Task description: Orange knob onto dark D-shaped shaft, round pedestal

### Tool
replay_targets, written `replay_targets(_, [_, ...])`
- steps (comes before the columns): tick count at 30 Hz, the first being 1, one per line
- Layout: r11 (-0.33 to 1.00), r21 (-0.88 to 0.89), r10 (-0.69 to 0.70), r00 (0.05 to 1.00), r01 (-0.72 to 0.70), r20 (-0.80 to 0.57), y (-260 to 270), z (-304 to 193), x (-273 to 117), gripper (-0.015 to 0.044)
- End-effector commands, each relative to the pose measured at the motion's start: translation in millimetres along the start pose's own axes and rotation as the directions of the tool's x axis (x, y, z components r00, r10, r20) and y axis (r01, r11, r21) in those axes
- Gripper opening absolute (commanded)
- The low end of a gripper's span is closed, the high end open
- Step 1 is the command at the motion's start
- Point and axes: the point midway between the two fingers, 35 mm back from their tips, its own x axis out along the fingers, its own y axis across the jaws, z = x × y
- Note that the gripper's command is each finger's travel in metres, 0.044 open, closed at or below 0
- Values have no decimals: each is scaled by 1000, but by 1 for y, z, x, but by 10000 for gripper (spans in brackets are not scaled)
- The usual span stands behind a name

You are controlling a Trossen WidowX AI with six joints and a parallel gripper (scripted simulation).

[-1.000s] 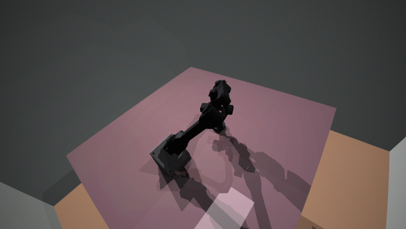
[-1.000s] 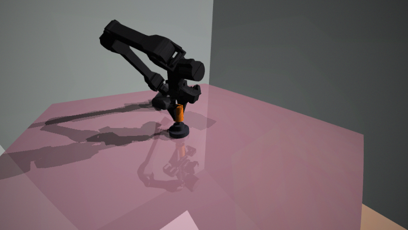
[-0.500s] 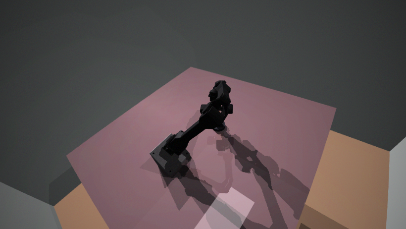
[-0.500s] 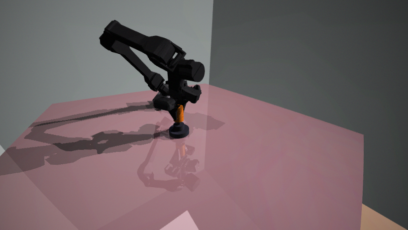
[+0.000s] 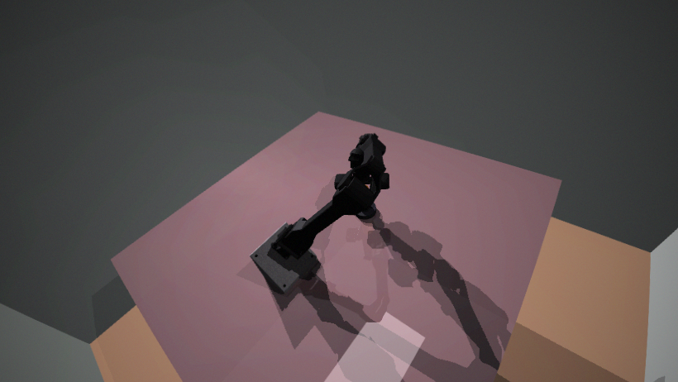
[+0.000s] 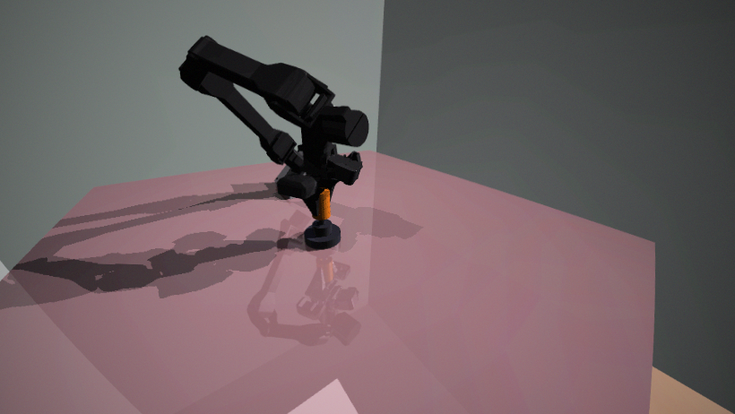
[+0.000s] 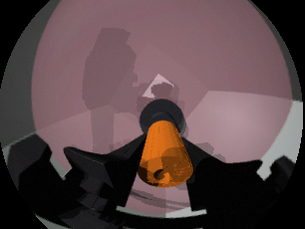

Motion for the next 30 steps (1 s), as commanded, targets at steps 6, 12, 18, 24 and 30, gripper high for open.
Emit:
replay_targets(6, [981, -193, -5, 1000, 5, 3, -1, 1, -1, 0])
replay_targets(12, [981, -193, -5, 1000, 5, 3, 0, 0, 1, 0])
replay_targets(18, [981, -193, -5, 1000, 5, 3, 0, 0, 2, 0])
replay_targets(24, [981, -193, -5, 1000, 5, 3, 0, 1, 3, 0])
replay_targets(30, [981, -193, -5, 1000, 5, 3, -2, 0, -2, 0])
